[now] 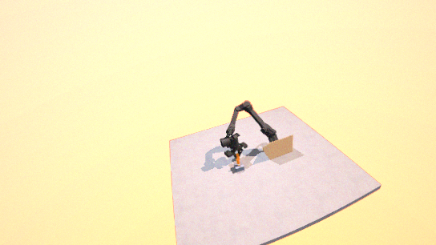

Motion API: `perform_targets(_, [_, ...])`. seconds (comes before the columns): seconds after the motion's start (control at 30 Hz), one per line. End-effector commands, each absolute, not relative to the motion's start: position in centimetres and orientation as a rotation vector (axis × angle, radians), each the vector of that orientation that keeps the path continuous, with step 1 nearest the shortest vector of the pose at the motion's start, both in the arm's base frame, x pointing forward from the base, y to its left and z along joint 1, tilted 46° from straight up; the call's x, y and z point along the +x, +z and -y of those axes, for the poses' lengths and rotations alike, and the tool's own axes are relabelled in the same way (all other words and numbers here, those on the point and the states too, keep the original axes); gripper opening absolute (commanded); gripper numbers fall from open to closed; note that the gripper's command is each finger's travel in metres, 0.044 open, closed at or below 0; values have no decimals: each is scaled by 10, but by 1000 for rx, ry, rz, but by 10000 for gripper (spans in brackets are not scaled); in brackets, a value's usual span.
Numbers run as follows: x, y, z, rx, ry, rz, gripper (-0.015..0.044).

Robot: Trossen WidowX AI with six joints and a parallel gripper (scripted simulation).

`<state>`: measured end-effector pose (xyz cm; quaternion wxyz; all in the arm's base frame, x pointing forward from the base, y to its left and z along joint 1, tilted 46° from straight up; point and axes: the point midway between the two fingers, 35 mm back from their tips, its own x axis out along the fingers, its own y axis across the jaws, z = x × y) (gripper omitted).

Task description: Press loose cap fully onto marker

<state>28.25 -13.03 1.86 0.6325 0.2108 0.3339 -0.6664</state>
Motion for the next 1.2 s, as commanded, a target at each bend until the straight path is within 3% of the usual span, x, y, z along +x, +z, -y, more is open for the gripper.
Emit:
perform_targets(0.0, [288, 21, 125, 476, -1490, -768, 0])
perform_targets(1.17, [306, 53, 63, 490, -1522, -770, 0])
